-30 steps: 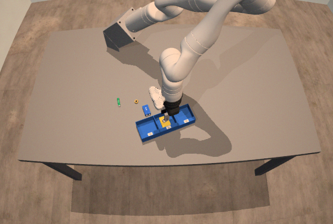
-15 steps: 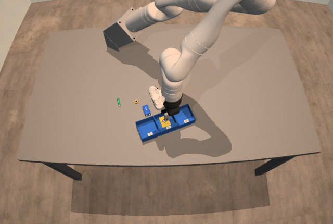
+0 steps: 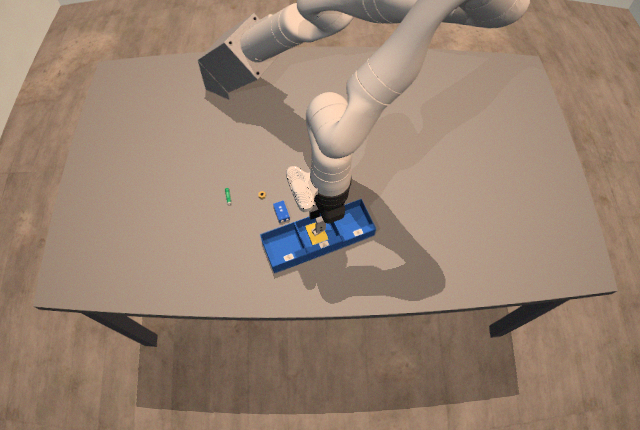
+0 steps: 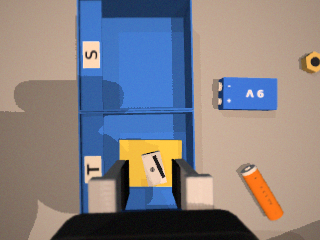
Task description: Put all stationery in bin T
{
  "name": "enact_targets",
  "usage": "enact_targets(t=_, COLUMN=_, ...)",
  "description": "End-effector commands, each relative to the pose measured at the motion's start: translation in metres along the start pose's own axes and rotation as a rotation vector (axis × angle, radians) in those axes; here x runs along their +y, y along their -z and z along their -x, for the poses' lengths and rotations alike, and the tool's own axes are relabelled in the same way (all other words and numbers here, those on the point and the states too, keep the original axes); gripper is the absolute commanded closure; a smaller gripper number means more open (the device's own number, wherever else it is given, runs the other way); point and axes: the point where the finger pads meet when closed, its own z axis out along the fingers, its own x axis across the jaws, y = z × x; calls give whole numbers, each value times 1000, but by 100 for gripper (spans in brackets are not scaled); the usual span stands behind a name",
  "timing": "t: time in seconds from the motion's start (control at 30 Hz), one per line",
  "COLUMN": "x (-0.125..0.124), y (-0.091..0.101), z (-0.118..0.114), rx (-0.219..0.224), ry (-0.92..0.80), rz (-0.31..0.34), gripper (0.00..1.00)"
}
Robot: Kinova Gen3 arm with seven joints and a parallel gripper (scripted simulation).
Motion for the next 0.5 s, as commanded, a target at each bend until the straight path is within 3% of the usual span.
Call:
enact_targets(t=0.0, x=-1, y=1, z=1, rx=-2, ry=1, rz=-2, gripper=38)
enact_targets(t=0.03, x=-1, y=7, z=3, rx=-5, ry=-2, rz=-1, gripper=0)
enact_targets(t=0.47, x=-1, y=51, z=2, rx=-3, ry=-3, rz=-2, gripper=0)
